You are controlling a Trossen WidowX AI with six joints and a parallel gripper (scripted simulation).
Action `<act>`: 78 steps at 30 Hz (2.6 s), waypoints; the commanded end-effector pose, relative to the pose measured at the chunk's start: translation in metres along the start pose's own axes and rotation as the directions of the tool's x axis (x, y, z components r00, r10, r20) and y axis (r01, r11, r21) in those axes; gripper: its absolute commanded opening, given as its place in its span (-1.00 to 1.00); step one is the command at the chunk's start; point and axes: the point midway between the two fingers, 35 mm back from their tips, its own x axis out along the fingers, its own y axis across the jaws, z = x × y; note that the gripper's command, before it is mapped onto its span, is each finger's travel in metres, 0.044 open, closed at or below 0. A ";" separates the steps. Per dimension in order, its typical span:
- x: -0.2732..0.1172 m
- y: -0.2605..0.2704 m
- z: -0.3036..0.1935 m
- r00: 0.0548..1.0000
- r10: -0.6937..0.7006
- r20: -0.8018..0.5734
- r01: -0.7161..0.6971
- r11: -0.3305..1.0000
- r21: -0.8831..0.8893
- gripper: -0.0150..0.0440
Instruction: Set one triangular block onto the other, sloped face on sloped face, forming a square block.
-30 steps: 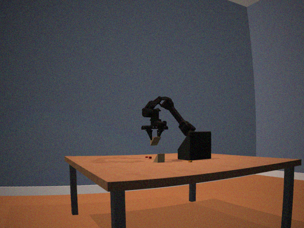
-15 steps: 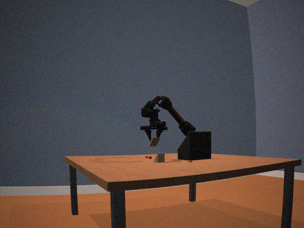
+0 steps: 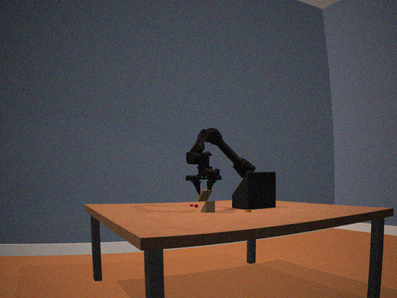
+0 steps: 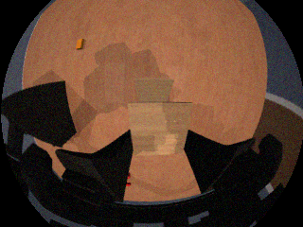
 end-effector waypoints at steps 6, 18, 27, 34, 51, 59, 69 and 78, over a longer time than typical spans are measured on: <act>0.029 0.001 0.010 1.000 -0.003 -0.006 0.003 1.000 -0.003 -0.49; 0.030 0.002 0.010 1.000 -0.006 -0.015 0.006 1.000 -0.001 -0.49; 0.030 0.002 0.009 1.000 -0.008 -0.017 0.008 1.000 -0.001 -0.49; 0.031 0.001 0.010 1.000 -0.009 -0.018 0.009 1.000 -0.001 -0.49; 0.041 0.002 0.014 1.000 -0.009 -0.018 0.009 1.000 -0.001 -0.49; 0.046 0.002 0.016 1.000 -0.009 -0.019 0.009 1.000 -0.001 -0.49; 0.051 0.002 0.017 1.000 -0.009 -0.019 0.009 1.000 -0.001 -0.49; 0.051 0.002 0.017 1.000 -0.010 -0.019 0.010 1.000 -0.001 -0.49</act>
